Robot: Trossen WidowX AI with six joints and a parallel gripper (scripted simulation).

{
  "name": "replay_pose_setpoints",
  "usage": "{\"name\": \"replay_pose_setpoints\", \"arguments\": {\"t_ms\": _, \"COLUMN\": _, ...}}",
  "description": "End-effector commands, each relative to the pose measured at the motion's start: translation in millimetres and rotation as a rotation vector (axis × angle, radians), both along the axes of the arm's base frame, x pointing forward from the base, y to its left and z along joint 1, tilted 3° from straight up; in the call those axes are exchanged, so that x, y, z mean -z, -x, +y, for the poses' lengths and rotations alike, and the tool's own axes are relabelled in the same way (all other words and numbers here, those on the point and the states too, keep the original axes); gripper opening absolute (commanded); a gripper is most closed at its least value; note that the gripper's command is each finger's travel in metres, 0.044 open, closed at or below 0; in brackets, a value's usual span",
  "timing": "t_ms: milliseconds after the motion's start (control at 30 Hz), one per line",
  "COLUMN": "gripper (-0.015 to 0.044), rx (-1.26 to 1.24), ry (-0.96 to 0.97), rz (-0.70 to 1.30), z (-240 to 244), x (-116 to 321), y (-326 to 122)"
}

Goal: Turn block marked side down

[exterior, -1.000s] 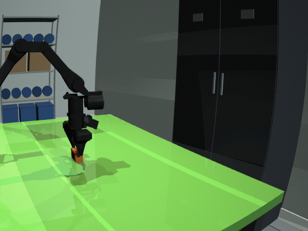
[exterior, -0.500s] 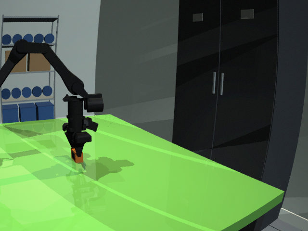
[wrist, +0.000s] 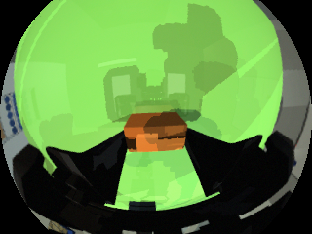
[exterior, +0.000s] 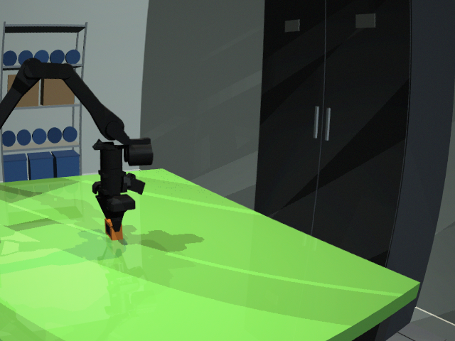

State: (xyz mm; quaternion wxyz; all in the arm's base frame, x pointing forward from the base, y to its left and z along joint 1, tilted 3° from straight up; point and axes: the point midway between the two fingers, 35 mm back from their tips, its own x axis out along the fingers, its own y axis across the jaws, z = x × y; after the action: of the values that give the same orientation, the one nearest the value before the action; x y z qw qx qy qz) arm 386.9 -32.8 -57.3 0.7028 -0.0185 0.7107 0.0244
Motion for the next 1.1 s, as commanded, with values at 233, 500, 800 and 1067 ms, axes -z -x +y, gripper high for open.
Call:
{"name": "replay_pose_setpoints", "arguments": {"t_ms": 233, "gripper": 0.0000, "rx": 0.003, "ry": 0.003, "rz": 0.003, "z": 0, "x": -29, "y": 1}}
{"name": "replay_pose_setpoints", "arguments": {"t_ms": 500, "gripper": 0.0000, "rx": 0.005, "ry": -0.001, "rz": -0.035, "z": -1, "x": -26, "y": -1}}
{"name": "replay_pose_setpoints", "arguments": {"t_ms": 800, "gripper": 0.0000, "rx": 0.010, "ry": -0.011, "rz": -0.173, "z": -1, "x": -17, "y": -3}}
{"name": "replay_pose_setpoints", "arguments": {"t_ms": 1067, "gripper": 0.0000, "rx": 0.012, "ry": -0.019, "rz": -0.296, "z": -1, "x": -13, "y": -3}}
